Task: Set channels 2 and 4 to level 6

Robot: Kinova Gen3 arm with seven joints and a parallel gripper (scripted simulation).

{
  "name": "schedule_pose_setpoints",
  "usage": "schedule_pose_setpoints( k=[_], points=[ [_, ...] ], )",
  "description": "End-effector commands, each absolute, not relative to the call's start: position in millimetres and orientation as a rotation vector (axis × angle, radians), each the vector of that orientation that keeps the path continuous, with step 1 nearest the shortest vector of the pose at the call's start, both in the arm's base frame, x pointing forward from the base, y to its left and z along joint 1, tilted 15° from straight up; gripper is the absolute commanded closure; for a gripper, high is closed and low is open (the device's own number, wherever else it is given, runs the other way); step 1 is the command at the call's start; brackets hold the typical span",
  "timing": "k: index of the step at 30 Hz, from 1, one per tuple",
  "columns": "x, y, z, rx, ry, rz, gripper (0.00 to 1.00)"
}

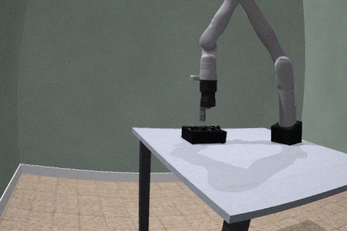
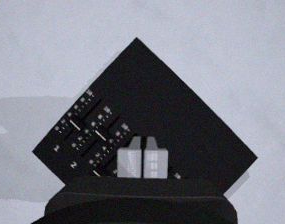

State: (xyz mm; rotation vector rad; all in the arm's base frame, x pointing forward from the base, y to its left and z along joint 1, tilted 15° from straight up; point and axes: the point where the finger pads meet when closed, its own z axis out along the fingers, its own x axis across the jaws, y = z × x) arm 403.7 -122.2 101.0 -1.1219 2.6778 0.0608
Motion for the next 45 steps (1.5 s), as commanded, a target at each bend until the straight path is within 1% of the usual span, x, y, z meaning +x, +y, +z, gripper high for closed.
schedule_pose_setpoints(
  k=[1, 10, 23, 45],
  points=[
    [403, -122, 103, -1.024, 2.718, 0.061, 1.0],
    [397, -129, 104, -0.588, 2.837, 0.098, 1.0],
    [391, -134, 105, -0.233, 2.881, 0.127, 1.0],
    [389, -136, 106, -0.068, 2.886, 0.141, 1.0]
  ],
)
